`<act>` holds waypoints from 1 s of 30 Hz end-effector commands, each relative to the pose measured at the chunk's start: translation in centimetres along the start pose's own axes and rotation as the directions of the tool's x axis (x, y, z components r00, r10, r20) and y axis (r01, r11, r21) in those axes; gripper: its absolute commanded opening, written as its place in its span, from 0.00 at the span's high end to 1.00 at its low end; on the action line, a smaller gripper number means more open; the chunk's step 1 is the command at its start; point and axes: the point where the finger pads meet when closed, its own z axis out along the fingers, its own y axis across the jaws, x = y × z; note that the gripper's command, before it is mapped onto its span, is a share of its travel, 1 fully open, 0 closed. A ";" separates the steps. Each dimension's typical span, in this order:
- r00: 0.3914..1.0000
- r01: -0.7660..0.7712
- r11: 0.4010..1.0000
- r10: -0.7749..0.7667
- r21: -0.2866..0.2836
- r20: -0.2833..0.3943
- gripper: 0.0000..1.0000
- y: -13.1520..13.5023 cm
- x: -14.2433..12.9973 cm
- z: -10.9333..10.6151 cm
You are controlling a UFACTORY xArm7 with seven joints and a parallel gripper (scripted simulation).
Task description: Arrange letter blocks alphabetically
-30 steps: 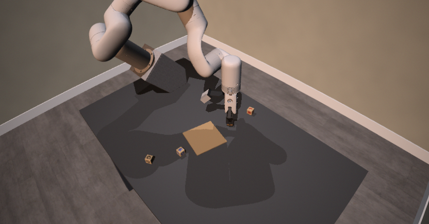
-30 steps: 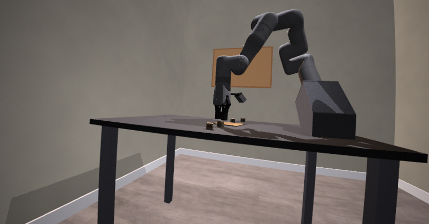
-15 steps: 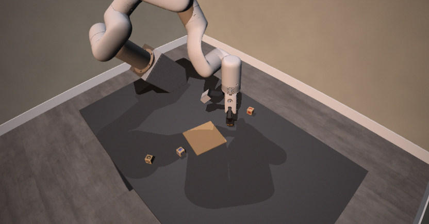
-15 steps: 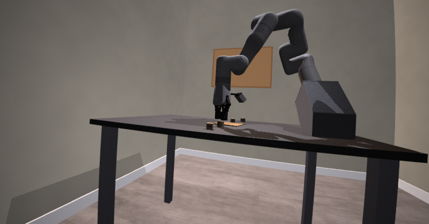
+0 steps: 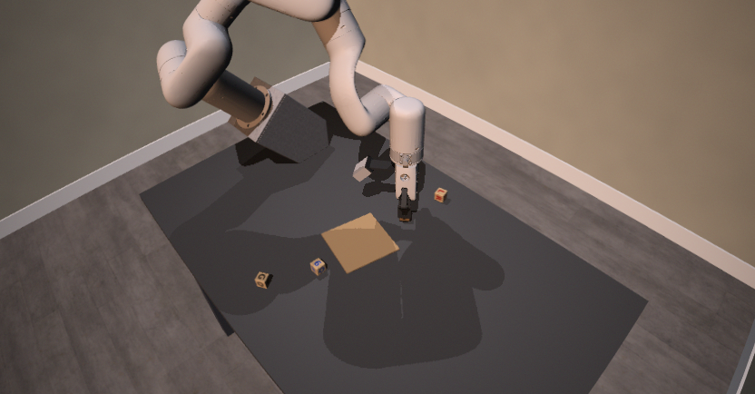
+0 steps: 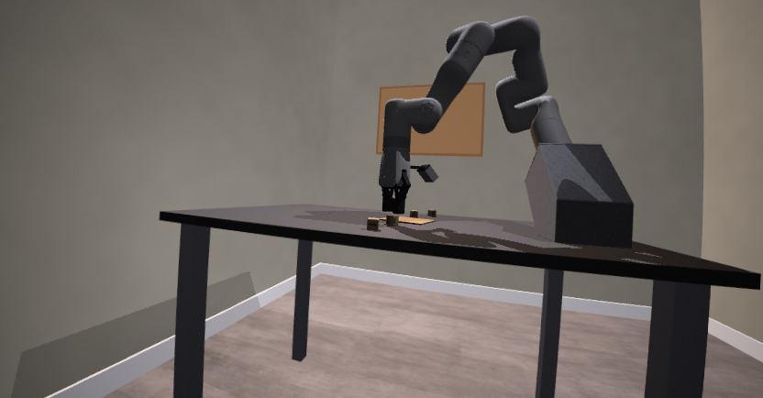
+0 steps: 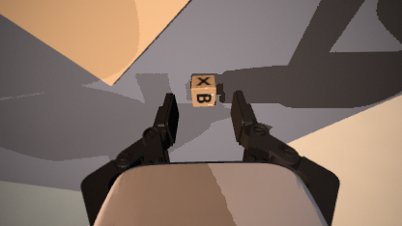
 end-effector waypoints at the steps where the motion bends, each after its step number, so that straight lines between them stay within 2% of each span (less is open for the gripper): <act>1: 1.000 0.000 1.000 0.000 0.001 0.005 0.37 0.0 -0.2 -0.2; 13: 1.000 0.000 1.000 0.000 0.001 0.005 0.37 0.0 -0.2 0.1; 30: 1.000 0.000 1.000 0.000 0.001 0.005 0.37 0.0 -0.2 2.4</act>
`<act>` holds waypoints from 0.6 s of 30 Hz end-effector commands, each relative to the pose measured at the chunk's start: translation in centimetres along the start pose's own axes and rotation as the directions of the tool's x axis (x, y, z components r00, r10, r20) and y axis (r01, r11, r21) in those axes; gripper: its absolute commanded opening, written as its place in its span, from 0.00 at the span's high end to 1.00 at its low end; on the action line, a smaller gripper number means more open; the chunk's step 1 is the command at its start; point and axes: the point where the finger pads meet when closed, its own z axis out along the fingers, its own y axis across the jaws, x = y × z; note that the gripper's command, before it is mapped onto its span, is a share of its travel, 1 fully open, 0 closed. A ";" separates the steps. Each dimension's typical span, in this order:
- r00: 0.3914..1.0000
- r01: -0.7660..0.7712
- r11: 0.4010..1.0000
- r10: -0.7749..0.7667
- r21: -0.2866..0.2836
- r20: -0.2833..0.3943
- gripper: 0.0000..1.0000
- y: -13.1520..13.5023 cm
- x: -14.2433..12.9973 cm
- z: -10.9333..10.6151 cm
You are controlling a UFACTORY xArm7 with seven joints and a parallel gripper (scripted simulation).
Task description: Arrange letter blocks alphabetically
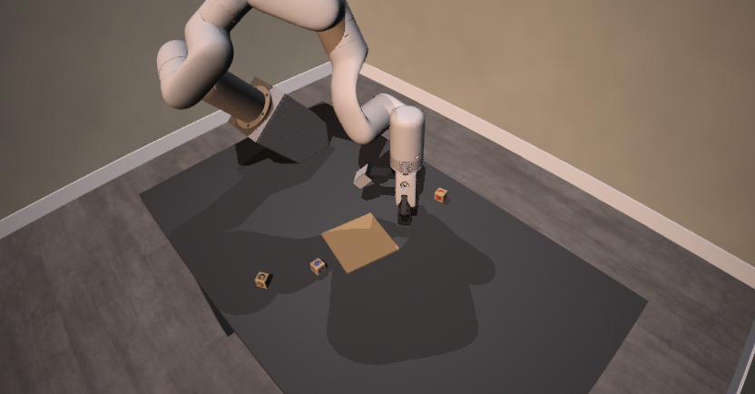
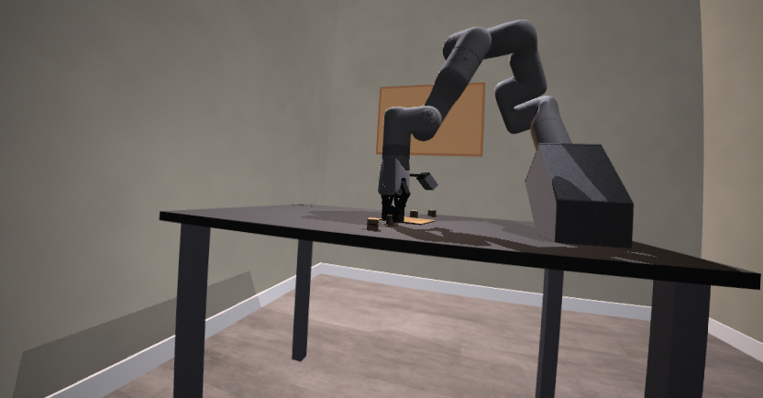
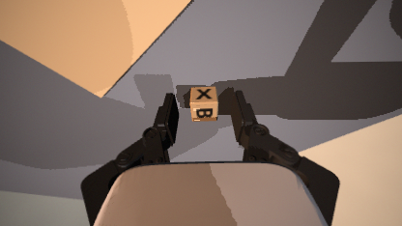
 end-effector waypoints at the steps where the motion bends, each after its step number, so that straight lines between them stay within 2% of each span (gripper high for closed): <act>1: 1.000 0.000 1.000 0.000 0.000 0.004 0.37 0.0 -0.2 0.3; 18: 1.000 0.000 1.000 0.000 0.000 0.004 0.37 0.0 -0.2 0.6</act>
